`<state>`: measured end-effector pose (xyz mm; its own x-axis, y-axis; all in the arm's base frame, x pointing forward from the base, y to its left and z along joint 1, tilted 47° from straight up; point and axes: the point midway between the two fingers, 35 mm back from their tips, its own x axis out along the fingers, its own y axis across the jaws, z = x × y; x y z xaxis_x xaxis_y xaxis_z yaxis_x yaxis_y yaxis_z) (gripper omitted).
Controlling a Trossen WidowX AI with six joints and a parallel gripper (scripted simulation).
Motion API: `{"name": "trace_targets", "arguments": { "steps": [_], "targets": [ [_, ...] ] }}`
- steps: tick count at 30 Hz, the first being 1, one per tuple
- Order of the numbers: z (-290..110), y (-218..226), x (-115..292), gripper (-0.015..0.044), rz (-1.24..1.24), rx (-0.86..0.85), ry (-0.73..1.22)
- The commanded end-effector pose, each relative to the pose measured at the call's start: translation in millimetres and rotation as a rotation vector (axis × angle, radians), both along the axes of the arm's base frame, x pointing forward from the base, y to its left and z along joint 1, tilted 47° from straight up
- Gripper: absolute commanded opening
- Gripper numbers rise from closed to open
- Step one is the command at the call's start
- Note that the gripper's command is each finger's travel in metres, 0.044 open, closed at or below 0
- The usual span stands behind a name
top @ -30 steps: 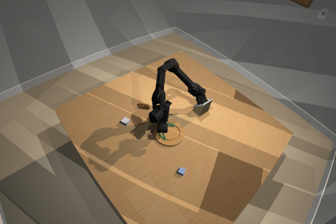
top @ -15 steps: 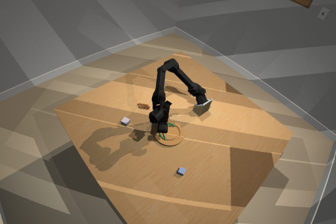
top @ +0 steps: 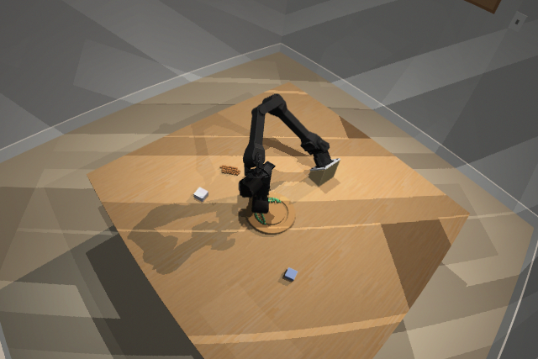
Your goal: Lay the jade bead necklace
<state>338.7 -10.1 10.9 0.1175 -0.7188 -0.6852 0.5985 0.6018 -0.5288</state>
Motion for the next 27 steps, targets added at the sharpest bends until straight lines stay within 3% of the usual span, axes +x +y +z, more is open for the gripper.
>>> {"name": "trace_targets", "arguments": {
  "steps": [1,27],
  "targets": [
    [0.2,0.2,0.1,0.0,0.0,0.0,0.0],
    [7.1,1.3,-2.1,0.0,0.005,-0.008,0.007]
  ]
}}
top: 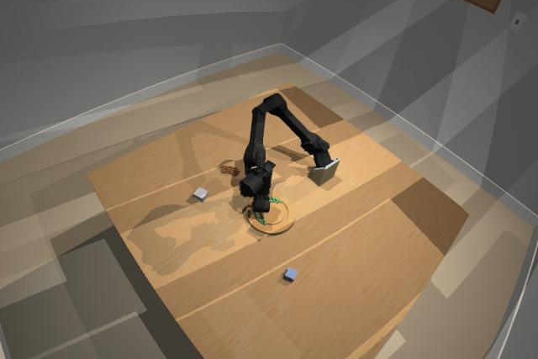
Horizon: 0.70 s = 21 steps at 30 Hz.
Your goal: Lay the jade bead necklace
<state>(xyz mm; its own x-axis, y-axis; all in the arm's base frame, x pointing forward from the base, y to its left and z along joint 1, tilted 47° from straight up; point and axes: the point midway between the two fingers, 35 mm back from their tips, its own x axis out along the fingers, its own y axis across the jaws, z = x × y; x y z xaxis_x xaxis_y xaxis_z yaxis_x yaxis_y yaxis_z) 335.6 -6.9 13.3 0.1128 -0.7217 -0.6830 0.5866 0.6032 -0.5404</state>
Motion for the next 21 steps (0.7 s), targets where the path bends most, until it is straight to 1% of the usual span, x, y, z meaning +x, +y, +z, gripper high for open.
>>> {"name": "trace_targets", "arguments": {
  "steps": [1,20,21],
  "targets": [
    [6.4,-3.4,1.2,0.0,-0.002,-0.003,-0.007],
    [2.2,-10.7,2.3,0.0,-0.002,-0.003,-0.007],
    [4.5,-8.1,3.2,0.0026,-0.008,0.004,-0.014]
  ]
}}
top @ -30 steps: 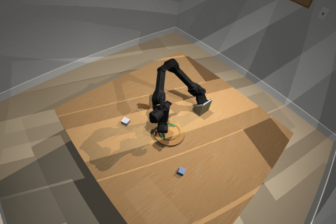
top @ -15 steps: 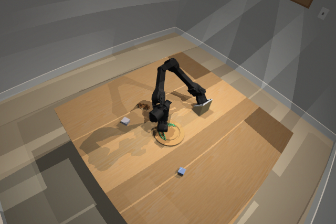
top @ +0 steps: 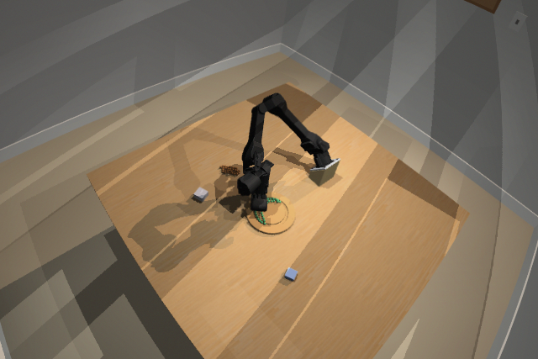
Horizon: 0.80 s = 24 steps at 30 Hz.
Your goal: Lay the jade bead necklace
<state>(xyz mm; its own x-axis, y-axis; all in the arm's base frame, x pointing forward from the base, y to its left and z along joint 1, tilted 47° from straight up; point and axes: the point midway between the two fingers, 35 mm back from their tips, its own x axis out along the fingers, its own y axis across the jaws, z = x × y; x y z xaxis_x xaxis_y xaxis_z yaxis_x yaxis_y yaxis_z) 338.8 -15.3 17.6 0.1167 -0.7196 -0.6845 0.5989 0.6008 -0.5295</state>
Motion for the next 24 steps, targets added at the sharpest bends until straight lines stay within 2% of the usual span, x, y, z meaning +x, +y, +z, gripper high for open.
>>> {"name": "trace_targets", "arguments": {
  "steps": [1,16,24],
  "targets": [
    [0.2,0.3,0.0,0.0053,0.0,0.0,0.0],
    [0.6,1.2,-1.2,0.044,0.004,-0.003,0.007],
    [3.1,4.0,-1.7,0.044,0.006,-0.007,0.007]
  ]
}}
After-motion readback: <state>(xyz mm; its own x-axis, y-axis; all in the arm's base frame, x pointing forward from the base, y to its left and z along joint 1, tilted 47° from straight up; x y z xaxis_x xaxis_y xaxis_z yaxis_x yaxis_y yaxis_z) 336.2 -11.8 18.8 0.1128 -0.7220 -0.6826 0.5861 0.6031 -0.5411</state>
